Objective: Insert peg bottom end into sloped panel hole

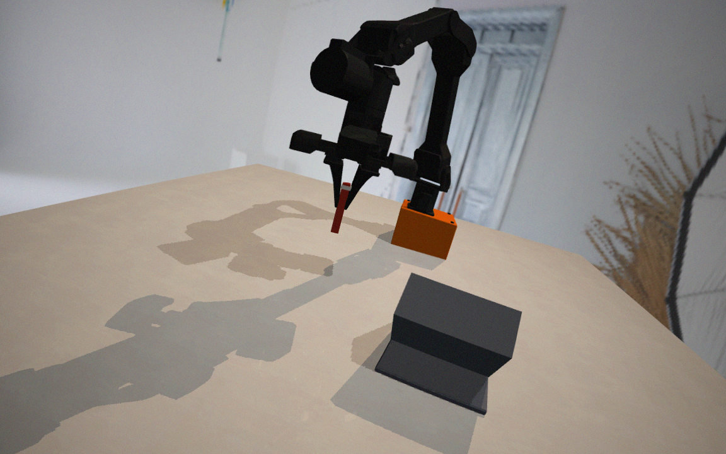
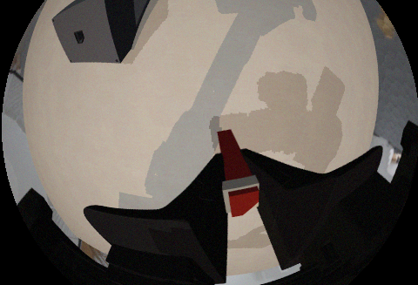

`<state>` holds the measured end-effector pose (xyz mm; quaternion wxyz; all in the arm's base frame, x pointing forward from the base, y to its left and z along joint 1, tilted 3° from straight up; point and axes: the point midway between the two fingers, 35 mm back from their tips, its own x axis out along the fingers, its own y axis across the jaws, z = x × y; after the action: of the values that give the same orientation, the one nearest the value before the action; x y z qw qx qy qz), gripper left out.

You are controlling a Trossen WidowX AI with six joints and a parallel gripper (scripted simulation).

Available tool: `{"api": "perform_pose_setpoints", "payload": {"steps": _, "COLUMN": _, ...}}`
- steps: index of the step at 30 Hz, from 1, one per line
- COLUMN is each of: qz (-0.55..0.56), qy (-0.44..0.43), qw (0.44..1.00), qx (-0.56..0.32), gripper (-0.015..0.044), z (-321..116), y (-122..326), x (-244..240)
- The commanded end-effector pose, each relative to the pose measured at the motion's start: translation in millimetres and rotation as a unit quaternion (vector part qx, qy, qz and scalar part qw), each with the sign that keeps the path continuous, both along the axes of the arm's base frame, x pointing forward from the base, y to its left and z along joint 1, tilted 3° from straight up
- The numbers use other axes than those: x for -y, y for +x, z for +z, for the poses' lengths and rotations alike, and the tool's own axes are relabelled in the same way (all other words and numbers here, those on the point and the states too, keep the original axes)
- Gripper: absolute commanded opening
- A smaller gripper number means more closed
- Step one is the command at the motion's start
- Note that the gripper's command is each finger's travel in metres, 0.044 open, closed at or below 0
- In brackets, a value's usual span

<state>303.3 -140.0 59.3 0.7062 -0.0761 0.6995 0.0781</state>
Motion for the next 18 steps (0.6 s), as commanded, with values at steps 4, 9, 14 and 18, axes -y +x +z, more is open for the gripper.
{"api": "perform_pose_setpoints", "payload": {"steps": 4, "qz": -0.006, "qy": -0.015, "qw": 1.0, "qx": 0.009, "gripper": 0.0, "z": -0.5, "y": 2.8, "x": -8.5}}
{"api": "perform_pose_setpoints", "payload": {"steps": 9, "qz": -0.009, "qy": -0.025, "qw": 1.0, "qx": 0.017, "gripper": 0.0, "z": -0.9, "y": 5.5, "x": -14.3}}
{"api": "perform_pose_setpoints", "payload": {"steps": 14, "qz": -0.013, "qy": -0.034, "qw": 0.999, "qx": 0.026, "gripper": 0.0, "z": -1.2, "y": 8.1, "x": -20.1}}
{"api": "perform_pose_setpoints", "payload": {"steps": 18, "qz": -0.016, "qy": -0.041, "qw": 0.999, "qx": 0.033, "gripper": 0.0, "z": -1.4, "y": 10.0, "x": -24.9}}
